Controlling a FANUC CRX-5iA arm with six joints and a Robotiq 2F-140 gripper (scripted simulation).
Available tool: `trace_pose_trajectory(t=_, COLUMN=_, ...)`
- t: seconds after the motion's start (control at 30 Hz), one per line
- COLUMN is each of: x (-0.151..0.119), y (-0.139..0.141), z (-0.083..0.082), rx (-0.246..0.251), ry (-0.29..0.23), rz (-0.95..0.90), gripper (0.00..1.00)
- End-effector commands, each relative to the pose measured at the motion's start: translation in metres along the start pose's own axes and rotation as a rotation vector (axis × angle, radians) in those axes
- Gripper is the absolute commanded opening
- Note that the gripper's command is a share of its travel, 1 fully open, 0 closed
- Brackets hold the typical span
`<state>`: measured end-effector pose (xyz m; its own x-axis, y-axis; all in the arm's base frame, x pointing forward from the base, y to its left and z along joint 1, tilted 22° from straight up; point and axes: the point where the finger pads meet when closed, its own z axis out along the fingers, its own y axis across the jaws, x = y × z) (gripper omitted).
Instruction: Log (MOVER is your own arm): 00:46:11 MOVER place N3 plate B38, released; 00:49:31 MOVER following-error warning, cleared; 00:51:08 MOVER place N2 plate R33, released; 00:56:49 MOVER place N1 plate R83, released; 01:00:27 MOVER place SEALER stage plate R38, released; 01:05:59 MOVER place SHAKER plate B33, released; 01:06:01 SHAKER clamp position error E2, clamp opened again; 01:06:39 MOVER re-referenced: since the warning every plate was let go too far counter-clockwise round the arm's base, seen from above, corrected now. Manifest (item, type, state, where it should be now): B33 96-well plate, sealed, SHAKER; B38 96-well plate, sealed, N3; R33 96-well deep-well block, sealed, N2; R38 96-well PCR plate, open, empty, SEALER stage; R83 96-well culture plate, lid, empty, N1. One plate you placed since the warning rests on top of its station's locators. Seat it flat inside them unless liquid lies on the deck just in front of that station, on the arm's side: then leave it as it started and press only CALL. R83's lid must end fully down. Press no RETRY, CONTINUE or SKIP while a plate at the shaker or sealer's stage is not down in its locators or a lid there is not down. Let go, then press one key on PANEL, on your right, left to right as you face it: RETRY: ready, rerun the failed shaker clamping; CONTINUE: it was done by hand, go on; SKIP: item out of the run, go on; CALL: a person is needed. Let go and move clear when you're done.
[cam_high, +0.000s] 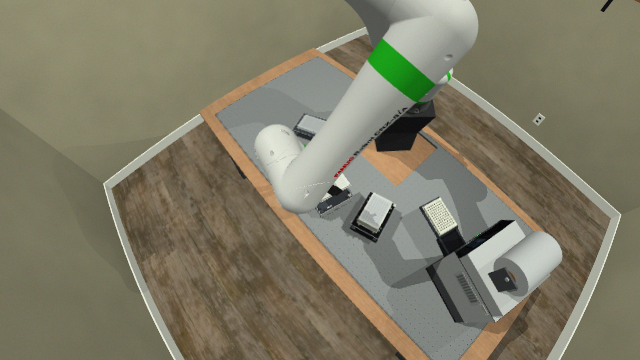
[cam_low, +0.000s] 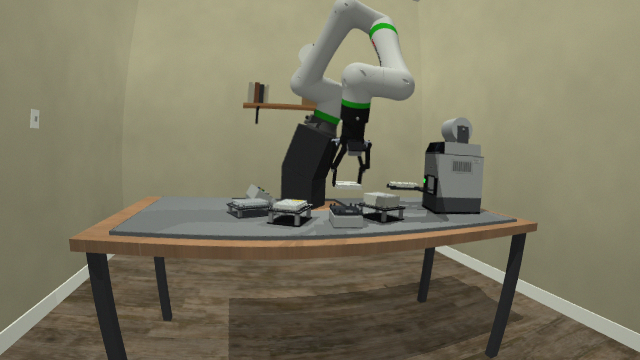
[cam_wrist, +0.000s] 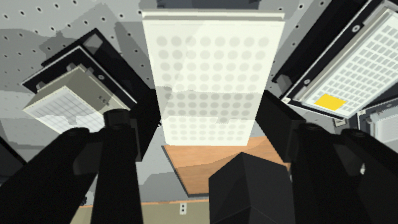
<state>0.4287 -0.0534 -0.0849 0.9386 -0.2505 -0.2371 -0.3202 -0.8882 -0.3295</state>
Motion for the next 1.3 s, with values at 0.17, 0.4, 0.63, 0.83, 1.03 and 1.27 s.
trace_pose_trajectory(t=0.17, x=0.001, y=0.0, z=0.002, rx=0.0, ry=0.001, rz=0.0, gripper=0.1)
trace_pose_trajectory(t=0.4, x=0.002, y=0.0, z=0.004, rx=0.0, ry=0.001, rz=0.0, gripper=0.1)
trace_pose_trajectory(t=0.63, x=0.003, y=0.0, z=0.006, rx=0.0, ry=0.001, rz=0.0, gripper=0.1)
trace_pose_trajectory(t=0.83, x=0.004, y=0.0, z=0.007, rx=0.0, ry=0.001, rz=0.0, gripper=0.1)
trace_pose_trajectory(t=1.03, x=0.005, y=0.0, z=0.009, rx=0.0, ry=0.001, rz=0.0, gripper=0.1)
trace_pose_trajectory(t=1.27, x=0.006, y=0.0, z=0.011, rx=0.0, ry=0.001, rz=0.0, gripper=0.1)
